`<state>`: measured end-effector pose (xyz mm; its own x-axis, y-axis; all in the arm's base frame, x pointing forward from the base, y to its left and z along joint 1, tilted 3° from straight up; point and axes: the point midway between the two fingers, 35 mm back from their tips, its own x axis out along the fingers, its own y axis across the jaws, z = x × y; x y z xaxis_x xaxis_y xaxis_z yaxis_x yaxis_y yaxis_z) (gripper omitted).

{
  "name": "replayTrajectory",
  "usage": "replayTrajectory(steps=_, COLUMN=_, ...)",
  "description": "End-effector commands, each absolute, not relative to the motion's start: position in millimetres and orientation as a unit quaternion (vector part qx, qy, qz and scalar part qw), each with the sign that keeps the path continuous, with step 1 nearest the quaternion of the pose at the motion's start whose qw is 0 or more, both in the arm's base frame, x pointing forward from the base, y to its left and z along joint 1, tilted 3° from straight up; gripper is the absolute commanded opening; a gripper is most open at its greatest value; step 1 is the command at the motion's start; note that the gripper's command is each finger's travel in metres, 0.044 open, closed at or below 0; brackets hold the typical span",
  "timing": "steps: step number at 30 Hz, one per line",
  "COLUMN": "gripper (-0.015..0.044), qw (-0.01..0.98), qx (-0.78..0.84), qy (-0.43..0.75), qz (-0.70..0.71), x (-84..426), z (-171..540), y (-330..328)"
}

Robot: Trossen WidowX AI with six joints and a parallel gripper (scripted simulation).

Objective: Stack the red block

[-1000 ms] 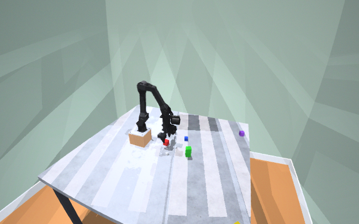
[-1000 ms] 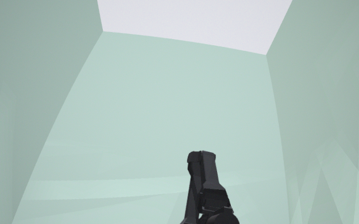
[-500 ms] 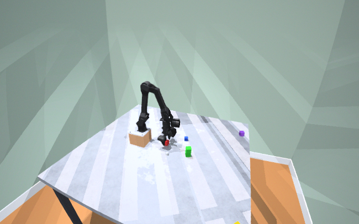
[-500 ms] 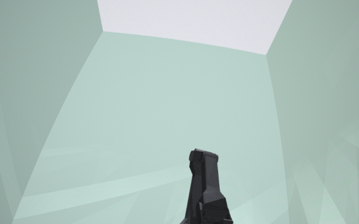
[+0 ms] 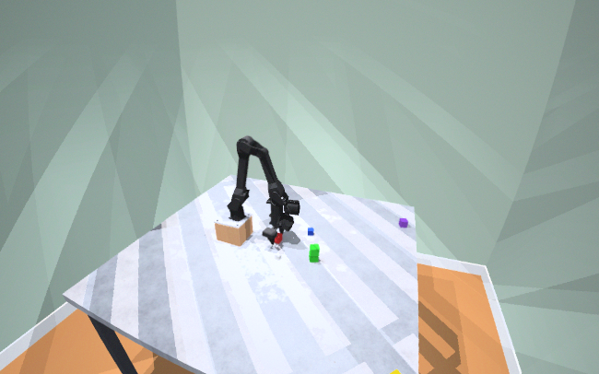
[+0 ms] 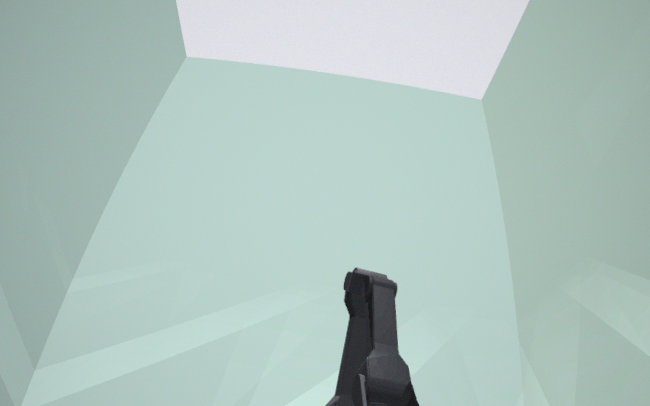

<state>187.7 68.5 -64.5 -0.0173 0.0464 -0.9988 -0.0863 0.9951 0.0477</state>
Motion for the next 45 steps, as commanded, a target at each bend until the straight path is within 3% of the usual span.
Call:
replayTrajectory(steps=1, gripper=0.044, qw=0.701, qx=-0.013, qy=0.712, qz=0.045, x=187, z=-65, y=68)
replayTrajectory(steps=3, gripper=0.044, qw=0.701, qx=-0.014, qy=0.712, qz=0.047, x=187, z=-65, y=68)
replayTrajectory(steps=13, gripper=0.0177, qw=0.701, qx=-0.014, qy=0.712, qz=0.047, x=187, z=-65, y=68)
replayTrajectory(steps=20, gripper=0.0131, qw=0.701, qx=-0.014, qy=0.712, qz=0.047, x=187, z=-65, y=68)
replayTrajectory(steps=25, gripper=0.0, qw=0.701, qx=-0.014, qy=0.712, qz=0.047, x=188, z=-56, y=68)
replayTrajectory(steps=45, gripper=0.0, qw=0.701, qx=-0.013, qy=0.711, qz=0.045, x=191, z=35, y=64)
